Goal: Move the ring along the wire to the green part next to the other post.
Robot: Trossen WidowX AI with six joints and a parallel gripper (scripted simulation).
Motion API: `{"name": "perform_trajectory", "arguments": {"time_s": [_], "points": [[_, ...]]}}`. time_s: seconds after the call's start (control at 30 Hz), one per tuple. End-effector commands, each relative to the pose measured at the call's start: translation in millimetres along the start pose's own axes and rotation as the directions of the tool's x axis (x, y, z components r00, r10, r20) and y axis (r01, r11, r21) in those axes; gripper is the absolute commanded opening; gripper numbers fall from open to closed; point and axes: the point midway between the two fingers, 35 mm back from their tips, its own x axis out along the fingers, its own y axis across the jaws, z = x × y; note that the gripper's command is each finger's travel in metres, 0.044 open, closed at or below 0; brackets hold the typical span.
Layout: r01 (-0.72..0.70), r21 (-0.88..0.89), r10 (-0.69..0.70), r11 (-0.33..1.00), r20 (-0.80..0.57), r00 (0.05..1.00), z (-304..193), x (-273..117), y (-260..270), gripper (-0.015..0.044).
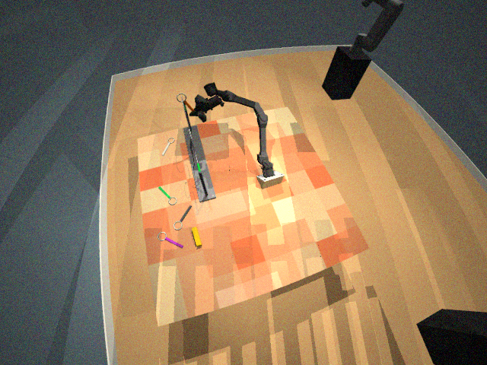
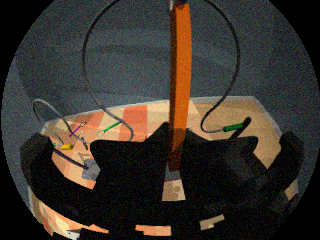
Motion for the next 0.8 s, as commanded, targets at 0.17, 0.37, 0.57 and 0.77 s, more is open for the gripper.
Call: {"name": "perform_trajectory", "arguments": {"time_s": [0.17, 0.37, 0.57, 0.77], "points": [[0.05, -0.103, -0.049, 0.993, 0.015, 0.999, -0.2, -0.1, -4.3, -0.015], [0.082, -0.169, -0.079, 0.982, 0.028, 0.997, 0.2, 0.1, -6.9, -0.015], [0.114, -0.234, -0.107, 0.966, 0.044, 0.993, 0.7, 0.2, -9.4, -0.015], [0.146, -0.298, -0.134, 0.944, 0.061, 0.989, 1.4, 0.3, -11.9, -0.015]]}}
